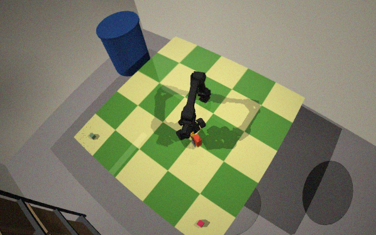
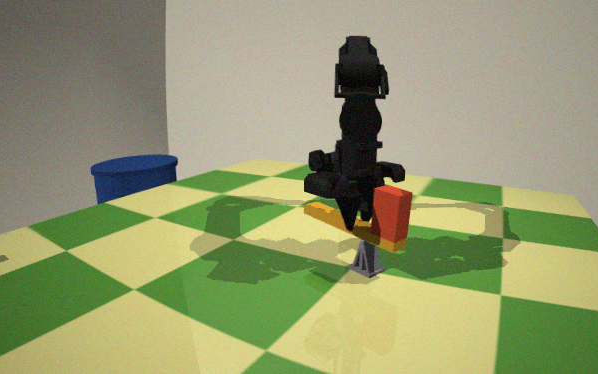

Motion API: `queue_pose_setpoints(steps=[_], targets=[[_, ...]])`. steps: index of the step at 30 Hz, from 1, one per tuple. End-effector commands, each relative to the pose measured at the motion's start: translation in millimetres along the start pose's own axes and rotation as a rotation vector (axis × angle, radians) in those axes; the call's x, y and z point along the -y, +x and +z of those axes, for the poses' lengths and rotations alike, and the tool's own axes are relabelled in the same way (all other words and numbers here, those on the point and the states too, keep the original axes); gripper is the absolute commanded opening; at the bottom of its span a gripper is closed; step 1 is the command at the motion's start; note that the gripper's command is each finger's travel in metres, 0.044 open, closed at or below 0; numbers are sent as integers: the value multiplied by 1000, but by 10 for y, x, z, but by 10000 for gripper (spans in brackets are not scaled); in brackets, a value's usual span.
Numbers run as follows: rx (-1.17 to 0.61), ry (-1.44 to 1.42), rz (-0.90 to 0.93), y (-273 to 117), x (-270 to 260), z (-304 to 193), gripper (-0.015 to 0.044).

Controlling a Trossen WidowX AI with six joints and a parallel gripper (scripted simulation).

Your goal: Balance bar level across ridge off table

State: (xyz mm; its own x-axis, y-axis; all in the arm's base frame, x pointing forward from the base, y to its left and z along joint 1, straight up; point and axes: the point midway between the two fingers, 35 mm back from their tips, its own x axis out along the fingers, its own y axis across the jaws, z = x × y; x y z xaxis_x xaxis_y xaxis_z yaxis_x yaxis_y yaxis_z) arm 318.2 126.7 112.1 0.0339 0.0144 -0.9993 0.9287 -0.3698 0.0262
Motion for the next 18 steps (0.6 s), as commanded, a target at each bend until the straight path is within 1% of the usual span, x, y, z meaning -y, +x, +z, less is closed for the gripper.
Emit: queue_pose_setpoints(steps=[1, 18], targets=[[0, 0, 1, 11, 0, 2, 0], [0, 0, 1, 26, 1, 5, 0]])
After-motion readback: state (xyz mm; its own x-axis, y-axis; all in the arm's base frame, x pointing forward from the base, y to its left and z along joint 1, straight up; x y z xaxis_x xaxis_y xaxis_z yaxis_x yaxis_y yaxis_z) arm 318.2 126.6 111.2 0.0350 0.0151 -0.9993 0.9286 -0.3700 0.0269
